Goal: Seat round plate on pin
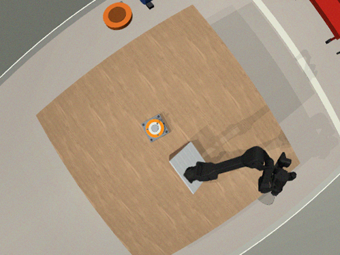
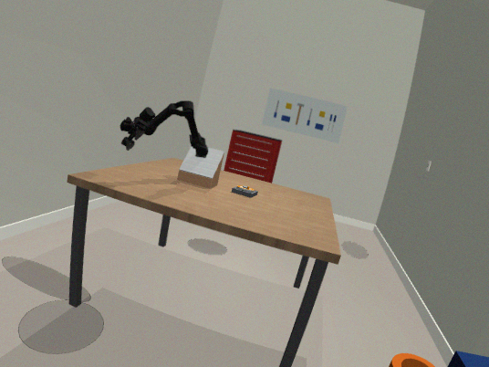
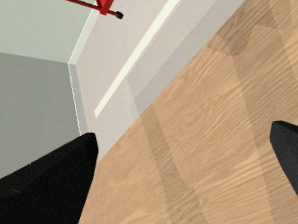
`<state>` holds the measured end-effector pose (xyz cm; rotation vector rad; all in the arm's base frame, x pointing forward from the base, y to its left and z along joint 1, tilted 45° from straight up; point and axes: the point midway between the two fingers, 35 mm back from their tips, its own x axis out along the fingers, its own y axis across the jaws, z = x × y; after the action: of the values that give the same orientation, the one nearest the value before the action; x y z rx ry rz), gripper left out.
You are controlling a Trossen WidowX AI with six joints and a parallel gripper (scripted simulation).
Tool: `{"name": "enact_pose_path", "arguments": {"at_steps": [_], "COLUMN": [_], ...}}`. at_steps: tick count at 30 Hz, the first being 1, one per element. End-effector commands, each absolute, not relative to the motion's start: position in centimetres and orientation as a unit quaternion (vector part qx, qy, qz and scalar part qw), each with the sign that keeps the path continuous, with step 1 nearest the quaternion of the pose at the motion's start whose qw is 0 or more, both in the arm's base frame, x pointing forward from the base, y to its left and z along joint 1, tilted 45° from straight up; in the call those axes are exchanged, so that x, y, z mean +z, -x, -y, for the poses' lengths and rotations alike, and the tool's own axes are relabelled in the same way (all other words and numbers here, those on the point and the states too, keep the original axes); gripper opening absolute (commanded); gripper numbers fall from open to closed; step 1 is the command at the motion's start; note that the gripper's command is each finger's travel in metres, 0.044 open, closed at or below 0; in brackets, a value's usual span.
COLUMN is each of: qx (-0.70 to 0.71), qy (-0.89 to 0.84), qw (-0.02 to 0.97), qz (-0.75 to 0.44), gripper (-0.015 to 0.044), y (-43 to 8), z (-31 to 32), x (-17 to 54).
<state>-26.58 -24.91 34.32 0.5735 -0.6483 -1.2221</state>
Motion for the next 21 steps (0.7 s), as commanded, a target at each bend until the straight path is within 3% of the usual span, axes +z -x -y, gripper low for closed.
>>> {"name": "enact_pose_path", "arguments": {"at_steps": [1, 10, 15, 21], "qx": [-0.557, -0.495, -0.452, -0.408], "qy": [-0.256, -0.238, -0.253, -0.281], "qw": [0.733, 0.769, 0.788, 0.801], "qz": [0.295, 0.328, 0.334, 0.336], "gripper": [0.0374, 0.0138, 0.0006, 0.0000], "y": [26.6, 21.7, 15.9, 9.0], "z": [25.0, 33.3, 38.6, 42.0], "x": [34.5, 37.0, 37.2, 37.2]}}
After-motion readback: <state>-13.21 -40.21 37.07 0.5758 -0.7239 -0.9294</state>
